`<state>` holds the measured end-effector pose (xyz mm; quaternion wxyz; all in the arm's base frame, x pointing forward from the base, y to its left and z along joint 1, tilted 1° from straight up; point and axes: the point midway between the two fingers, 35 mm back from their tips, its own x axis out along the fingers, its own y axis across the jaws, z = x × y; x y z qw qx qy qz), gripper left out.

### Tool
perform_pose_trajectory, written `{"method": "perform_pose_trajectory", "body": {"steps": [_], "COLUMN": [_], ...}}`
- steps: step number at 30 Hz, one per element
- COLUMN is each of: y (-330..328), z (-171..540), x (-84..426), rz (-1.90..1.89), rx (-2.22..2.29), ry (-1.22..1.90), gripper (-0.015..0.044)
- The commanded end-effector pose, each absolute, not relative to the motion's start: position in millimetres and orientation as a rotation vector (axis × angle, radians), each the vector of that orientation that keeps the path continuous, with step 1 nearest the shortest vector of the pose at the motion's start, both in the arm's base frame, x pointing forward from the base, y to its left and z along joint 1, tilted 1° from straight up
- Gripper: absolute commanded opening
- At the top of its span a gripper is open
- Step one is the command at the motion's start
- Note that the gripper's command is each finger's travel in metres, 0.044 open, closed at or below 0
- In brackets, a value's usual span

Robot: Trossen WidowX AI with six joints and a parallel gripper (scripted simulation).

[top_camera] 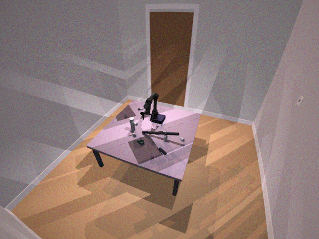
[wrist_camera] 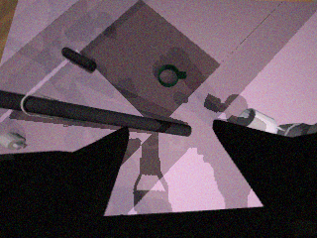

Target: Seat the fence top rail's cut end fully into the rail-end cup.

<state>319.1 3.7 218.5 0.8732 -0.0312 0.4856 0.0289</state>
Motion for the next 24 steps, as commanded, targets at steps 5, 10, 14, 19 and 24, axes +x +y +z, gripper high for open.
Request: {"method": "perform_pose_trajectory", "body": {"steps": [5, 10, 14, 19, 24], "y": [16.6, -12.3, -50.0, -98.3, -131.4], "z": [219.1, 215.0, 209.6, 203.1, 198.6], "x": [333.4, 337.2, 338.1, 333.4, 326.0], "rz": [0.027, 0.094, 0.19, 0.324, 0.433], "rx": [-0.052, -0.278, -0.569, -0.939, -1.187], "ry": [1.032, 1.033, 1.041, 1.065, 1.087], "gripper": [0.044, 0.044, 0.044, 0.044, 0.044]}}
